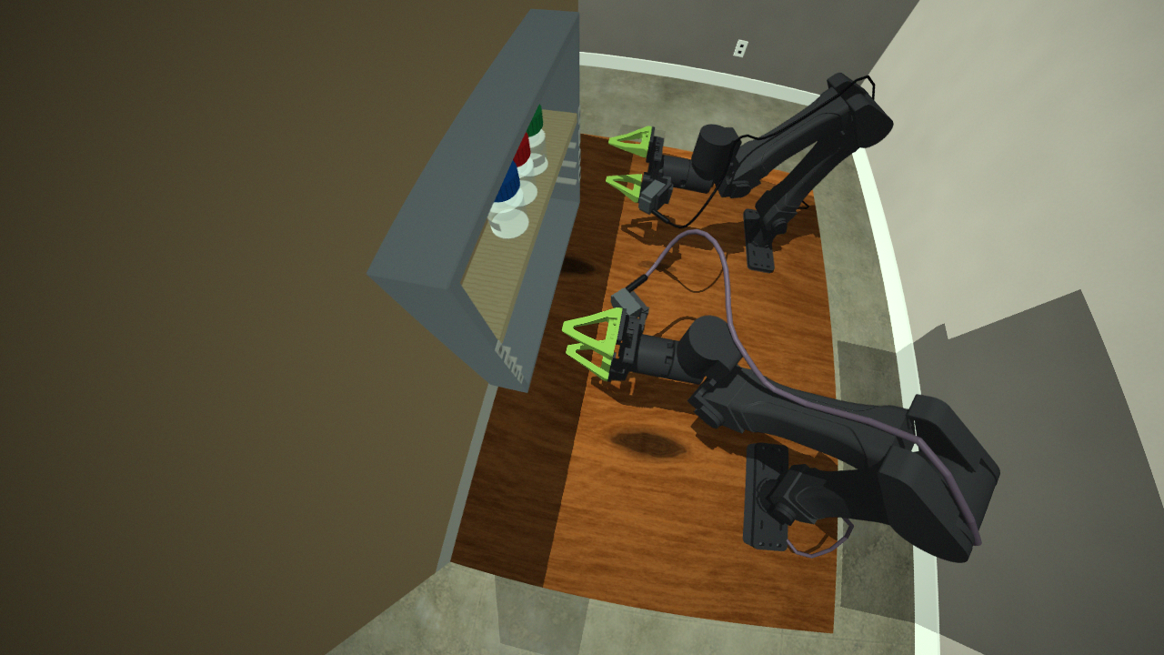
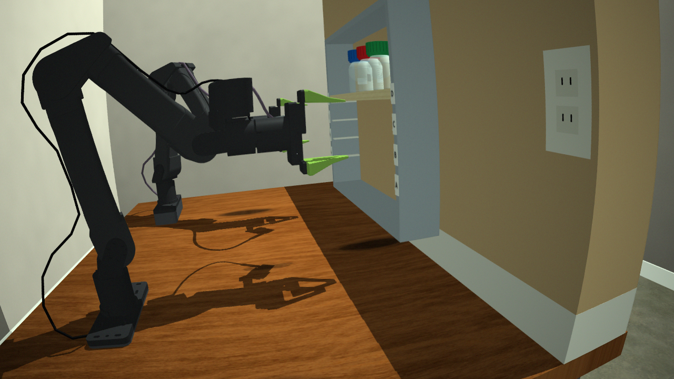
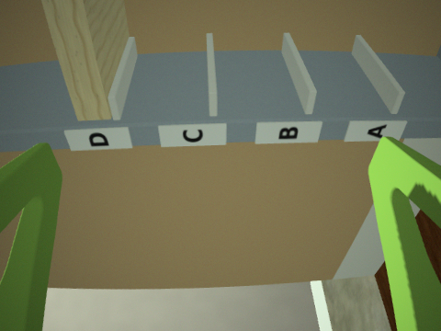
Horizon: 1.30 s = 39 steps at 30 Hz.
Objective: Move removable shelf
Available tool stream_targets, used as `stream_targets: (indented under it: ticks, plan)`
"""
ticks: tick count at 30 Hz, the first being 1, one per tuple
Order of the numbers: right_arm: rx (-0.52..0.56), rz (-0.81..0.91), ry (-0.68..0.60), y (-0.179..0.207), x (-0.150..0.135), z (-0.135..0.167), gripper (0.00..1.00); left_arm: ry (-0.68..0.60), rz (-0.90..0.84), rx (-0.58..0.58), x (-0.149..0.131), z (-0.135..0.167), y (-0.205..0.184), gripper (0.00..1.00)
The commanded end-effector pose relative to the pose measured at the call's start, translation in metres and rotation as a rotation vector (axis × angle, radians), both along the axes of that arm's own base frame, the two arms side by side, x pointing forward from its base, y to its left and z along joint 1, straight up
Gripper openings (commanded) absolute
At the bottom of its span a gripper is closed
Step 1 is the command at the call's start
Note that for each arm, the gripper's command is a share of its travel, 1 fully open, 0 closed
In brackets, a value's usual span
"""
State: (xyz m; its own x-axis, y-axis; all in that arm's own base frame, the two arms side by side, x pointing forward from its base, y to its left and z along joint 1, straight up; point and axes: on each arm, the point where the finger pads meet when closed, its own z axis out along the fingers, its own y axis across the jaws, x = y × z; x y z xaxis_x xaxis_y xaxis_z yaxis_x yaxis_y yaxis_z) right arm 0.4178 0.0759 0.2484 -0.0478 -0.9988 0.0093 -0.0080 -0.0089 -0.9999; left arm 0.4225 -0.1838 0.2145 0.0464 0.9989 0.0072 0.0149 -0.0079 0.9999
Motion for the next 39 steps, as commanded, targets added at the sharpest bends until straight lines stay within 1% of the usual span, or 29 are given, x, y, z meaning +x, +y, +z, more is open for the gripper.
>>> stream_targets:
  ticks: [1, 3, 39]
  plan:
    - [0.009, 0.000, -0.008, -0.0020, 0.0003, 0.0251, 1.00, -0.015, 0.002, -0.008, 0.0029, 0.0283, 0.0013, 1.00]
    - [0.009, 0.000, -0.008, -0.0020, 0.0003, 0.0319, 1.00, -0.015, 0.002, -0.008, 0.0029, 0.0351, 0.0013, 1.00]
    - [0.009, 0.000, -0.008, -0.0020, 0.0003, 0.0319, 1.00, -0.015, 0.002, -0.008, 0.0029, 0.0351, 0.0013, 1.00]
